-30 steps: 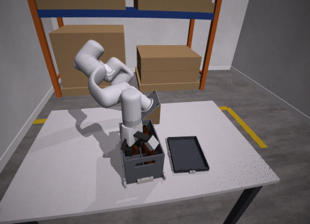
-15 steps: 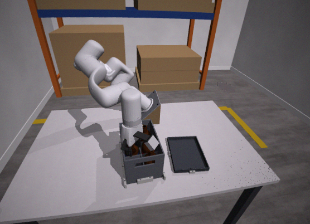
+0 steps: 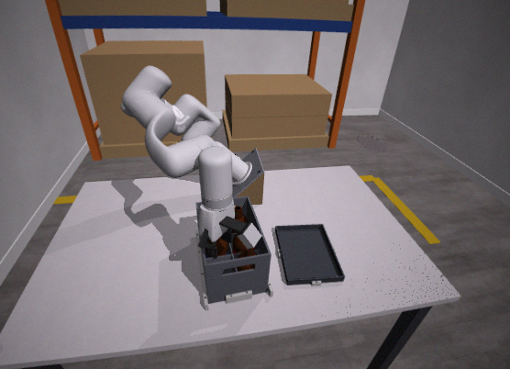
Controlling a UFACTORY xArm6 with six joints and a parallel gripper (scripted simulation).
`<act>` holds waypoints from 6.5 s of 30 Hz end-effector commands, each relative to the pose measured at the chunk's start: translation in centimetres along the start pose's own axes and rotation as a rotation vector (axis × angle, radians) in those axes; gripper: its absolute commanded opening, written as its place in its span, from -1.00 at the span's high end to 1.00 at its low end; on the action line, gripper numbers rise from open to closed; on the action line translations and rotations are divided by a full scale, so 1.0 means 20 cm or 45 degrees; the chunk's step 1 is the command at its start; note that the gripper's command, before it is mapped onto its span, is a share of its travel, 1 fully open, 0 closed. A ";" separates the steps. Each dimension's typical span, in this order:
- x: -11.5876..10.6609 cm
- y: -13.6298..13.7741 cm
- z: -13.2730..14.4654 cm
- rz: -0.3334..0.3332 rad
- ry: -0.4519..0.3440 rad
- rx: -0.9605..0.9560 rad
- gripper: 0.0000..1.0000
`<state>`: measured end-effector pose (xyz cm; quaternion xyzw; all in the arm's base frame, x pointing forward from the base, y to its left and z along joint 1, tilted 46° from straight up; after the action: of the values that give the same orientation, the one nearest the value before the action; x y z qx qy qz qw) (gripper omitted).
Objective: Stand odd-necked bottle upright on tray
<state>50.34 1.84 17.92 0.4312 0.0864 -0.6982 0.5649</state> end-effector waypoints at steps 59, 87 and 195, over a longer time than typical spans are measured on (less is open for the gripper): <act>0.16 0.00 0.00 0.003 0.004 0.001 -0.30; 0.19 0.00 0.00 0.003 0.004 0.001 -0.30; -0.05 0.00 0.00 0.003 0.004 0.001 -0.30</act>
<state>50.36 1.84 17.93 0.4320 0.0866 -0.6975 0.5651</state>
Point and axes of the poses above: the point where the finger pads meet when closed, its own x axis out along the fingers, its own y axis across the jaws, z = x × y, the point moved 3 cm from there along -x, back along the fingers, and after that the axes turned 8 degrees about -x, right-handed, at the moved point
